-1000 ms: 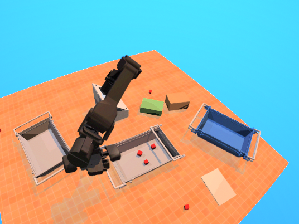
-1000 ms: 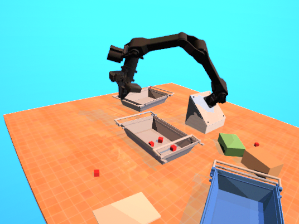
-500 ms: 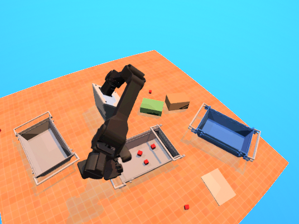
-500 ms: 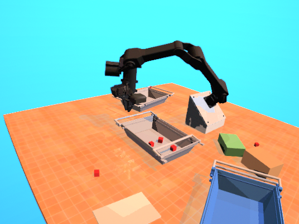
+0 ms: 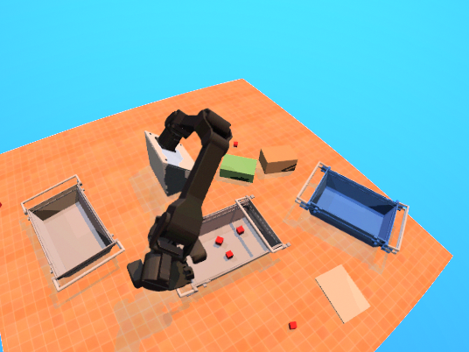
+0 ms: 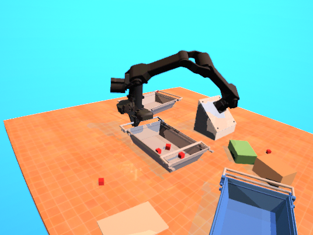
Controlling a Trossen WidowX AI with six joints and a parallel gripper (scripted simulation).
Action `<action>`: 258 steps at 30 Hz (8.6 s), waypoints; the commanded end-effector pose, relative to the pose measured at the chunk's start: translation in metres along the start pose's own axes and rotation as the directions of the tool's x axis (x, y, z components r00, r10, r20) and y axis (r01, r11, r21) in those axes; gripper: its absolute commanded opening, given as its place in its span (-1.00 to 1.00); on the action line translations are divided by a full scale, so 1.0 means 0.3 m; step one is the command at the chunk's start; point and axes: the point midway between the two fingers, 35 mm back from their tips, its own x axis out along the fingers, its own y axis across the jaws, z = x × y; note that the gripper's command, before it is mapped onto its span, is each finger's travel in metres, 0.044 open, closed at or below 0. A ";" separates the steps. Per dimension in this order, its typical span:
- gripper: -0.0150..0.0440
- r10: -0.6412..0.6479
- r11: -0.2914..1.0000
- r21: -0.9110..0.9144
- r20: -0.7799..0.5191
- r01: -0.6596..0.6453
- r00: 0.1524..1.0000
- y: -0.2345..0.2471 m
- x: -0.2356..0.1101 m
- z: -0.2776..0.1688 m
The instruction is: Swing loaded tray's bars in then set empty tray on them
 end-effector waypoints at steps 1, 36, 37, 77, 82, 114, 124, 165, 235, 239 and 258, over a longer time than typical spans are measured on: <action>-0.21 0.002 1.000 0.006 0.007 -0.002 1.000 0.021 -0.041 0.002; -0.21 0.005 1.000 0.006 0.006 -0.005 1.000 0.236 -0.112 0.004; -0.21 0.005 1.000 0.006 0.006 -0.005 1.000 0.233 -0.135 0.003; -0.21 0.012 1.000 0.017 -0.001 -0.012 1.000 0.228 -0.147 -0.005; -0.21 0.012 1.000 0.017 -0.001 -0.012 1.000 0.228 -0.147 -0.005; -0.49 0.012 1.000 0.017 -0.001 -0.012 1.000 0.228 -0.147 -0.005; -0.49 0.012 1.000 0.016 -0.001 -0.012 1.000 0.228 -0.147 -0.005; -0.40 0.012 1.000 0.016 -0.001 -0.012 1.000 0.228 -0.147 -0.005; 1.00 -0.014 0.978 -0.206 -0.007 0.013 1.000 -0.460 0.086 -0.963; 0.95 -0.014 0.978 -0.206 -0.007 0.013 1.000 -0.460 0.086 -0.963; 0.17 -0.014 0.978 -0.206 -0.007 0.013 1.000 -0.460 0.086 -0.963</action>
